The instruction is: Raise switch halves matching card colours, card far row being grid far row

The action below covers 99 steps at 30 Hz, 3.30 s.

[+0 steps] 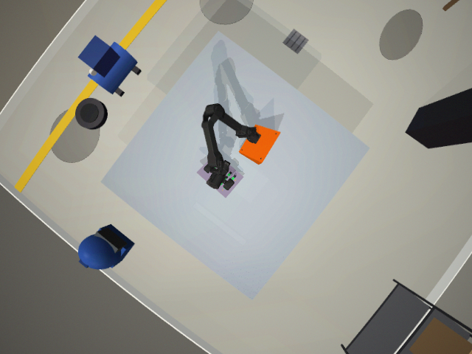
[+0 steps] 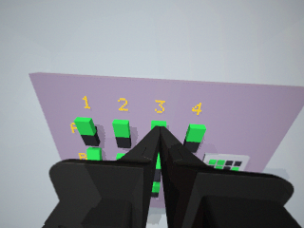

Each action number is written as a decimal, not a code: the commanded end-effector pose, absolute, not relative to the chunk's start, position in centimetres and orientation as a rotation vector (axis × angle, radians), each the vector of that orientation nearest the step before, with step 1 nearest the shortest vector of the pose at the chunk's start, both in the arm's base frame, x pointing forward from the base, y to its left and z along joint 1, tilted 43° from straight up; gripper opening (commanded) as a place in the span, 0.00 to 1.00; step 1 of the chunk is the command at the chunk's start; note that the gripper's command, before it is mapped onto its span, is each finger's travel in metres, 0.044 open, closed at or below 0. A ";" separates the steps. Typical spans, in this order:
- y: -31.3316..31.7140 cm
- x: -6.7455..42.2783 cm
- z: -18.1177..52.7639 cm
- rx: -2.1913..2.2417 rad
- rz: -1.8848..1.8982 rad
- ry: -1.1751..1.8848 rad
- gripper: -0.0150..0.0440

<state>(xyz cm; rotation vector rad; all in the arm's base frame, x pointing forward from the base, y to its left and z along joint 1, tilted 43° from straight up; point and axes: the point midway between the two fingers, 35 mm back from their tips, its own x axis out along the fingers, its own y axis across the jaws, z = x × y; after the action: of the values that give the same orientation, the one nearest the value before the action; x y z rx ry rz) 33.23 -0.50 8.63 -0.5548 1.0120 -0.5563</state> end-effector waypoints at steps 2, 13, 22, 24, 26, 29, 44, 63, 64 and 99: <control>-0.5 33.2 8.5 -0.558 -0.552 1.016 0.25; 0.2 32.9 9.1 -0.555 -0.554 1.011 0.25; 3.5 30.3 12.4 -0.563 -0.541 0.995 0.25; 2.4 30.1 13.4 -0.563 -0.541 0.996 0.25; 1.3 29.8 14.4 -0.564 -0.542 0.995 0.25; 1.1 29.9 14.4 -0.564 -0.543 0.997 0.25; -1.9 31.9 11.8 -0.559 -0.552 1.016 0.25; -2.7 32.5 11.0 -0.559 -0.553 1.016 0.25; -2.7 32.5 11.0 -0.559 -0.553 1.016 0.25; -2.9 32.6 10.9 -0.559 -0.553 1.016 0.25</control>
<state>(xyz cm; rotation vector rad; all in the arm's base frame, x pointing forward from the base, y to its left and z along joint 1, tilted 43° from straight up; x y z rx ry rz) 32.55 -2.89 10.96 -0.5574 1.0138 -0.5574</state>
